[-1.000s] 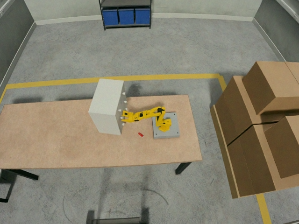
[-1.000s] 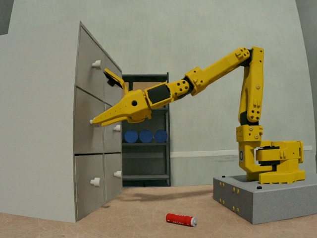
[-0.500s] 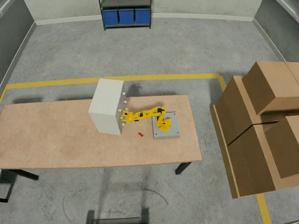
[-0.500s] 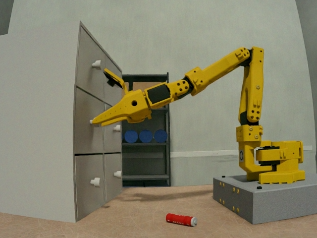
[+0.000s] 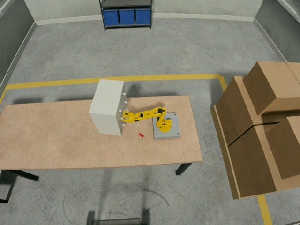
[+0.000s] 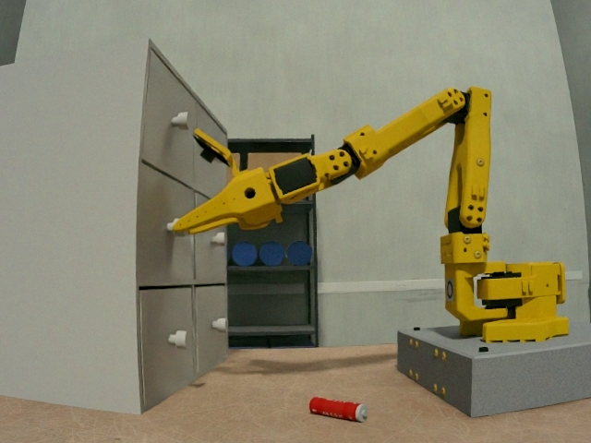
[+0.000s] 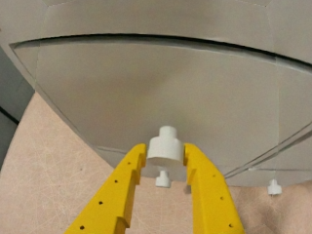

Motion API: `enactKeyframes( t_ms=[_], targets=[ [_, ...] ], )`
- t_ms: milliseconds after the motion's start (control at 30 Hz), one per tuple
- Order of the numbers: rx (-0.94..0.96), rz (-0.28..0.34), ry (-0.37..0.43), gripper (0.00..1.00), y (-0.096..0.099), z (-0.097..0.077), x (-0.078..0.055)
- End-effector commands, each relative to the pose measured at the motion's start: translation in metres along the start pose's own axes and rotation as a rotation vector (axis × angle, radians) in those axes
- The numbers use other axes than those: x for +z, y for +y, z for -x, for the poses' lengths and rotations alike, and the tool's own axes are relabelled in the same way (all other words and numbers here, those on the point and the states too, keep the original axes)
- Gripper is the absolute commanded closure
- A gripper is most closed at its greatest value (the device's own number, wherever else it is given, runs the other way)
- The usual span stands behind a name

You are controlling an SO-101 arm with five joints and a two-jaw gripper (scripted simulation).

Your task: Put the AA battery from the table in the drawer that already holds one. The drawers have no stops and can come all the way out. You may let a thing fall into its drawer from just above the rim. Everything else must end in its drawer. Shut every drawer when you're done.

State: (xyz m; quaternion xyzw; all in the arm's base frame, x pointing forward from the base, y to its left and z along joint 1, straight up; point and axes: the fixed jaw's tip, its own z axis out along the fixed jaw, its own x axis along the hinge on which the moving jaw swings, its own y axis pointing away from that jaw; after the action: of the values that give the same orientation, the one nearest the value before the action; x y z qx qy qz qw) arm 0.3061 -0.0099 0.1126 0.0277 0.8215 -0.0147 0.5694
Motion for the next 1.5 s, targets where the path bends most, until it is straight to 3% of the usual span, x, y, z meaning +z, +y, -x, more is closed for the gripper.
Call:
enactKeyframes(
  t_ms=[0, 400, 1033, 1467],
  targets=[
    [0.001, 0.008, -0.007, 0.91, 0.0022, 0.0015, 0.0011],
    [0.001, 0.008, -0.007, 1.00, 0.0022, 0.0015, 0.0011],
    [0.001, 0.008, -0.007, 1.00, 0.0022, 0.0015, 0.0011],
    [-0.004, 0.006, -0.007, 1.00, 0.0012, -0.0014, -0.0073]
  ],
)
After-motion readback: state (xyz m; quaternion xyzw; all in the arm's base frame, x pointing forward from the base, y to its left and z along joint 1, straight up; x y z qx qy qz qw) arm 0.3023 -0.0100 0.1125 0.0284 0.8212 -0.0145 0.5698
